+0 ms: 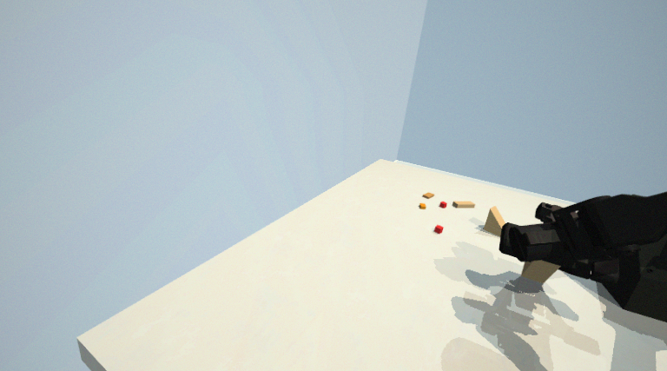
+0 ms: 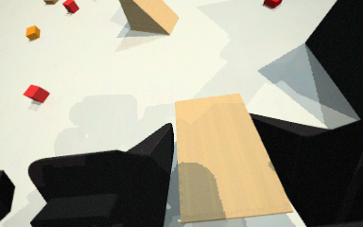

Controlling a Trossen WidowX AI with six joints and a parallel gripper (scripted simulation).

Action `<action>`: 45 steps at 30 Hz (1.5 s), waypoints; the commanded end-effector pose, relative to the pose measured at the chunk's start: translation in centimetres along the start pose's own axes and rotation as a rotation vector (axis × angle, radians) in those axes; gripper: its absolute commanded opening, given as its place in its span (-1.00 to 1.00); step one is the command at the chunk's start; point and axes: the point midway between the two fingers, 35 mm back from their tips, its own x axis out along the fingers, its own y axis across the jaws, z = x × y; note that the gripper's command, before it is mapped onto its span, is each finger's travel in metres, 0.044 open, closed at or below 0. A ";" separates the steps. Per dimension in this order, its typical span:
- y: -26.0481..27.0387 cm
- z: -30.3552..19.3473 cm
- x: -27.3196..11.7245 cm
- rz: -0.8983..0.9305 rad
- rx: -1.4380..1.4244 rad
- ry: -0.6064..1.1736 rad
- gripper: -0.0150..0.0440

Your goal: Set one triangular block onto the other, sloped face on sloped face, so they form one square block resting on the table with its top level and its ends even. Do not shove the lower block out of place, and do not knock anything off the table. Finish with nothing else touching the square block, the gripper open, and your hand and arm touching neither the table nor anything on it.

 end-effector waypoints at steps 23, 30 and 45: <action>0.0 7.2 -6.7 0.002 0.003 -0.004 1.00; -3.1 6.3 -2.1 -0.351 -0.173 0.365 1.00; -0.4 7.0 1.5 -0.058 0.118 1.500 1.00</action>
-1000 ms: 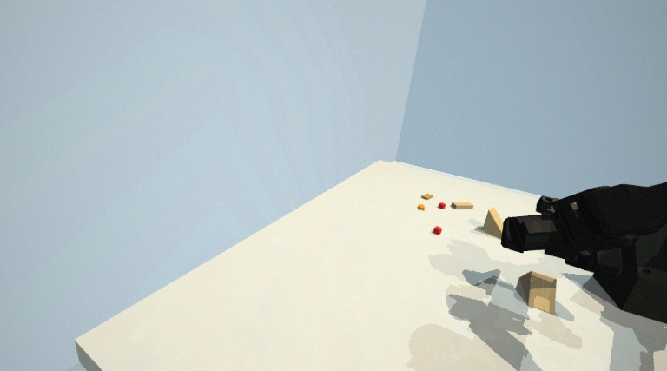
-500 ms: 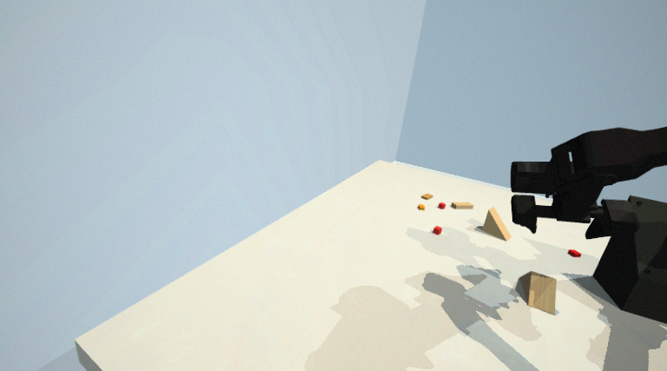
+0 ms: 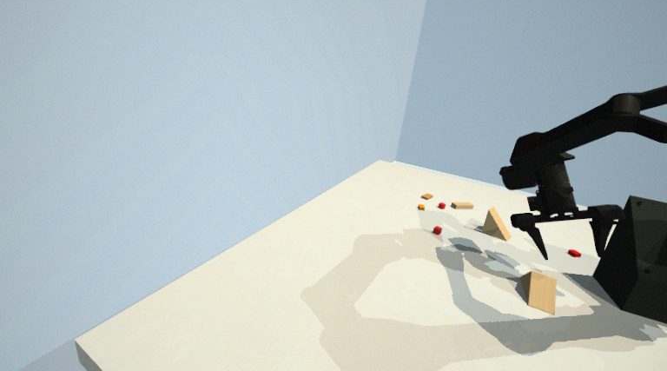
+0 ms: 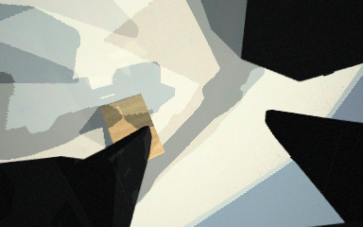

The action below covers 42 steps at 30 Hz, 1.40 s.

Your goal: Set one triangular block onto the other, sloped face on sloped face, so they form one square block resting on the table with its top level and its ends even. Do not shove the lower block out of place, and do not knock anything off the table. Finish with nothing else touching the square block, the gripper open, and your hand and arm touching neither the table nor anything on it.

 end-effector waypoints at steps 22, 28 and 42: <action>4.5 0.9 0.1 0.348 -0.066 0.387 1.00; 5.7 -0.7 3.3 0.302 -0.095 0.384 1.00; 6.9 -2.3 5.8 0.303 -0.091 0.406 1.00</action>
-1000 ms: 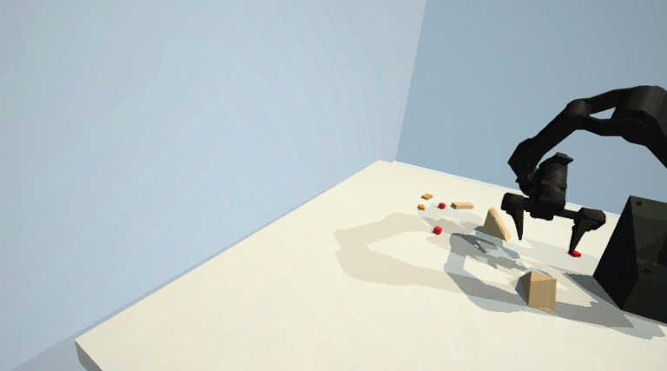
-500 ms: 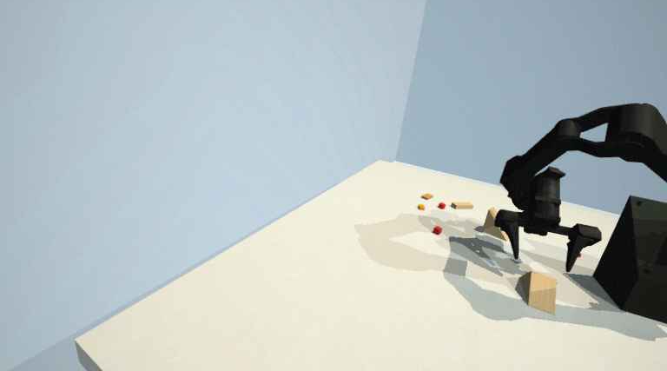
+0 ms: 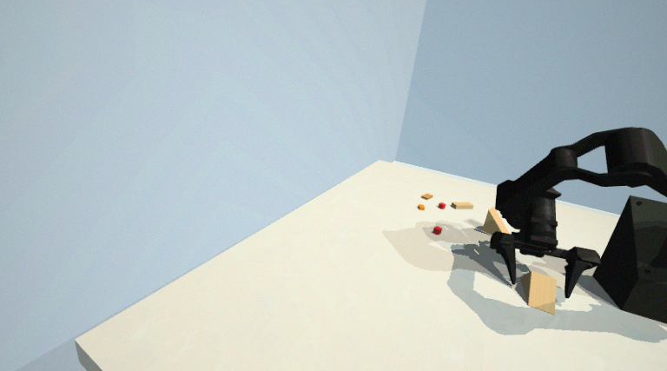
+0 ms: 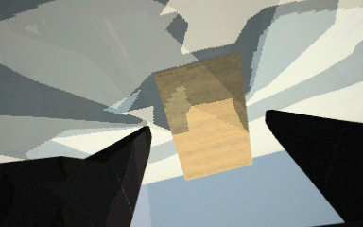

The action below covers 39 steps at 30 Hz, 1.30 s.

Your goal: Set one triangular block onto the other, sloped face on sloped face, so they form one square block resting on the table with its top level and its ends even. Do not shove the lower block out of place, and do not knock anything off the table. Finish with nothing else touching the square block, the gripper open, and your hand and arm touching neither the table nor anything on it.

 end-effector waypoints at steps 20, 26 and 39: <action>0.1 0.0 0.1 0.003 -0.001 0.001 0.18; 0.1 0.0 0.1 0.003 -0.001 0.001 0.04; 0.1 -2.9 -2.8 0.015 0.001 -0.022 -0.49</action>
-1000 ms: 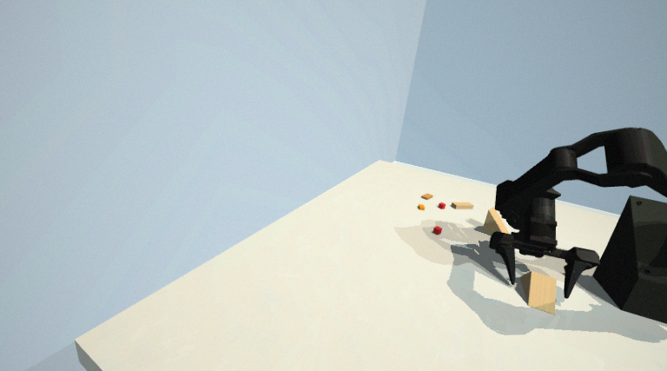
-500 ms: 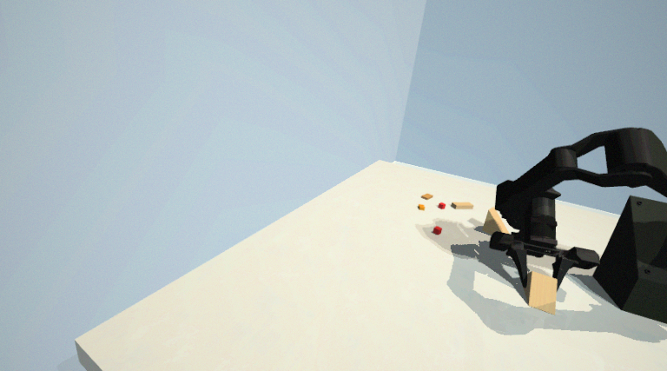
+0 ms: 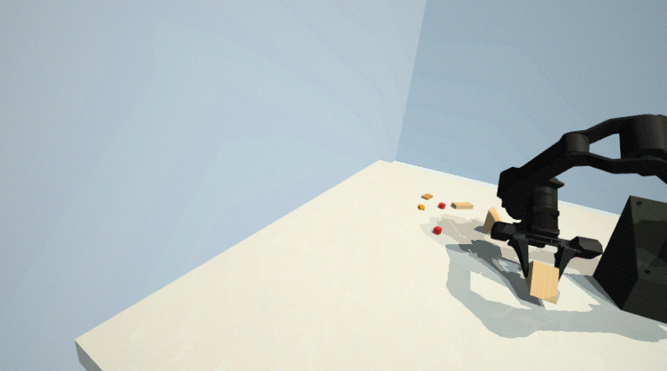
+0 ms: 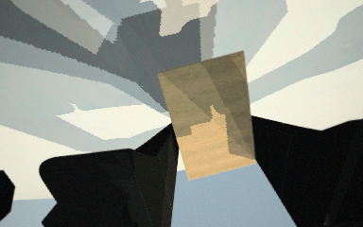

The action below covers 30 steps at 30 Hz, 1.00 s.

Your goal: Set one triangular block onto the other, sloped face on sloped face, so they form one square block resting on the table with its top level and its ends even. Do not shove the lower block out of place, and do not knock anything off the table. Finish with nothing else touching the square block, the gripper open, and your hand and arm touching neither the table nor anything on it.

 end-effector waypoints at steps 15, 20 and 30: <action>-1.4 -5.0 -5.8 0.040 0.018 -0.081 -0.49; -1.1 -4.8 -5.6 0.039 0.003 -0.080 -0.49; -2.6 -5.1 -4.7 -0.093 -0.255 -0.225 -0.49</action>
